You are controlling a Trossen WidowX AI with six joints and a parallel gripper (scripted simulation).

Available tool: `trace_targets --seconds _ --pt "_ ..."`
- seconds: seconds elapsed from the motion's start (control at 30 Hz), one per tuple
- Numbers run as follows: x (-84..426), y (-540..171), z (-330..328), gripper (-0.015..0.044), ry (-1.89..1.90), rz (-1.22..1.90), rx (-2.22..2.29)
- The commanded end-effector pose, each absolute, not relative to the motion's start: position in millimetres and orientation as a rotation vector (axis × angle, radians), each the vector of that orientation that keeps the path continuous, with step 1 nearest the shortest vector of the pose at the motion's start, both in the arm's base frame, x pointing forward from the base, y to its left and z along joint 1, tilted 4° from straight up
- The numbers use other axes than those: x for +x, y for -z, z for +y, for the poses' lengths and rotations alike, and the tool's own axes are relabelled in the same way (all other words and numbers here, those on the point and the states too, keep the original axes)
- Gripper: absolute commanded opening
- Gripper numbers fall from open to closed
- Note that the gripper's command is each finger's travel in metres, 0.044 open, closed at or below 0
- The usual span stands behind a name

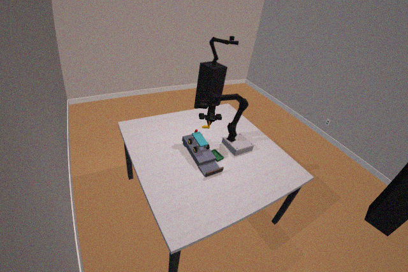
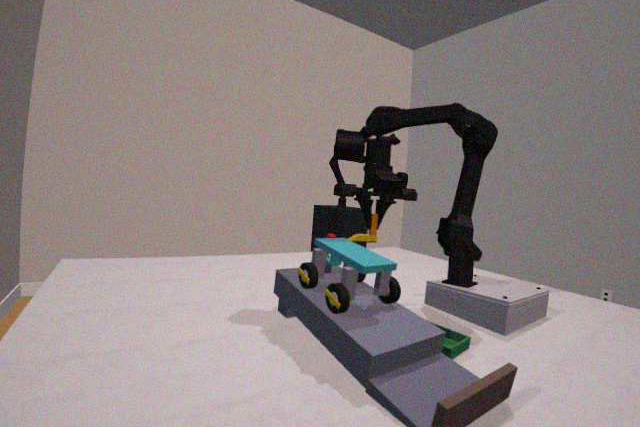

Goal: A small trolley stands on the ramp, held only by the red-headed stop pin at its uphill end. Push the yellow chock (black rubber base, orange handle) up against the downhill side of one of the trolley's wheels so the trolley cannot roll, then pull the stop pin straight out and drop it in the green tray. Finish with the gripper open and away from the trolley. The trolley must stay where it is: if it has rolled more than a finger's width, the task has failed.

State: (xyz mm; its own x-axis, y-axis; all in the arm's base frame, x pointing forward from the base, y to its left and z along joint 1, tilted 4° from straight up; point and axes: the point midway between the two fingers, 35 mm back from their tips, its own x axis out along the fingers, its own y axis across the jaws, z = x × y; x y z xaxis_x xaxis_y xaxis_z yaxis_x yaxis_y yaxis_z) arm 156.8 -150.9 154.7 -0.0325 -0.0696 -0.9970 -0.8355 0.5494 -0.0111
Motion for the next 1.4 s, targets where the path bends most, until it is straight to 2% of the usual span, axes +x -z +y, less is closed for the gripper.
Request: trace_targets --seconds 0.0,1.03,1.37 --pt "158.7 -157.2 -151.3 0.0000 -0.702 1.497 -0.782" --pt "158.9 -157.2 -151.4 0.0000 0.140 1.597 0.034" --pt "160.9 -156.4 -147.4 0.0000 0.167 1.594 0.061"
